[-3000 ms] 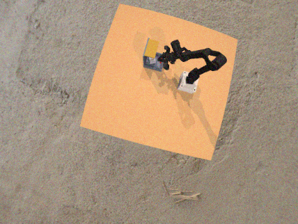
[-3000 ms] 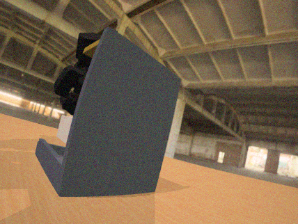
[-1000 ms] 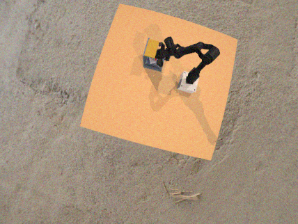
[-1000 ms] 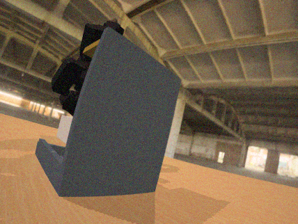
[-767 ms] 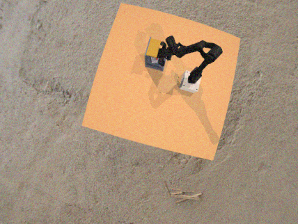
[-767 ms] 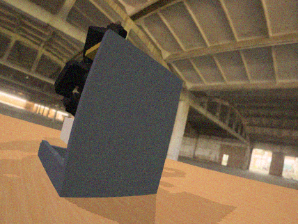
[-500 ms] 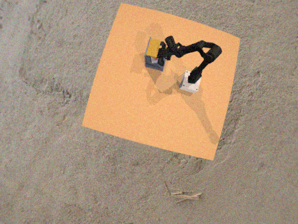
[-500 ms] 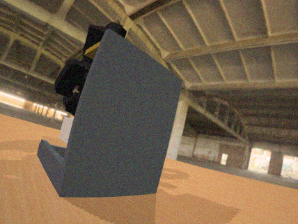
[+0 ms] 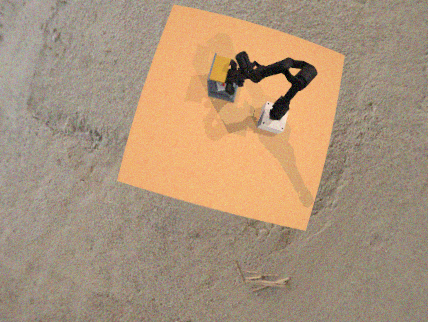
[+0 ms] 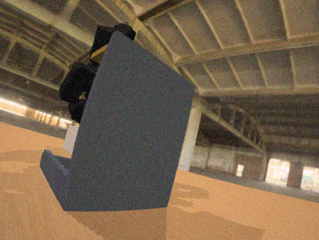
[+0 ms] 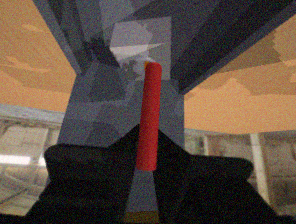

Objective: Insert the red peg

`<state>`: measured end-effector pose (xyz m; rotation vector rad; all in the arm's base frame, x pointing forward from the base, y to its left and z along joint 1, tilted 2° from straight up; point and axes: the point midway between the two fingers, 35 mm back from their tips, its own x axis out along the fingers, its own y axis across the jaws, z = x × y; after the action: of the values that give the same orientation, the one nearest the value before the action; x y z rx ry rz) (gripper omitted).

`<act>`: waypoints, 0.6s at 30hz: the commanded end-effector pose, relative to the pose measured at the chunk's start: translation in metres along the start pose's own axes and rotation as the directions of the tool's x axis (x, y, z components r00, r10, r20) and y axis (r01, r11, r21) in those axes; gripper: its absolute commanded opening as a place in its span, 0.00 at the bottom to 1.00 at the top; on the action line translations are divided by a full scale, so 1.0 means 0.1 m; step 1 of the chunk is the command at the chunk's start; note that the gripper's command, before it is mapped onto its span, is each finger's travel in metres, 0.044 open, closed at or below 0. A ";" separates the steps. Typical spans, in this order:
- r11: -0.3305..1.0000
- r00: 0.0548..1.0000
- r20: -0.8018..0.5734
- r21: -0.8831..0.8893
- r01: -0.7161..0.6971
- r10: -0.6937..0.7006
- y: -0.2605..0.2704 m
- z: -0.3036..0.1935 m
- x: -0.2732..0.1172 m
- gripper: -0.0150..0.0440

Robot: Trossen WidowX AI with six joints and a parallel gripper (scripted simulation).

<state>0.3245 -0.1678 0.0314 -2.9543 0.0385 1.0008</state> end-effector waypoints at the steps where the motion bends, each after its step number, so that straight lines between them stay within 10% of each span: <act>1: 1.000 1.000 -0.003 0.001 -0.004 0.004 0.02 -0.03 0.02 0.25; 18: 1.000 1.000 -0.004 0.001 -0.004 0.004 0.04 -0.06 0.07 0.25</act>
<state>0.3309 -0.1697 0.0316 -2.9548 0.0384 1.0000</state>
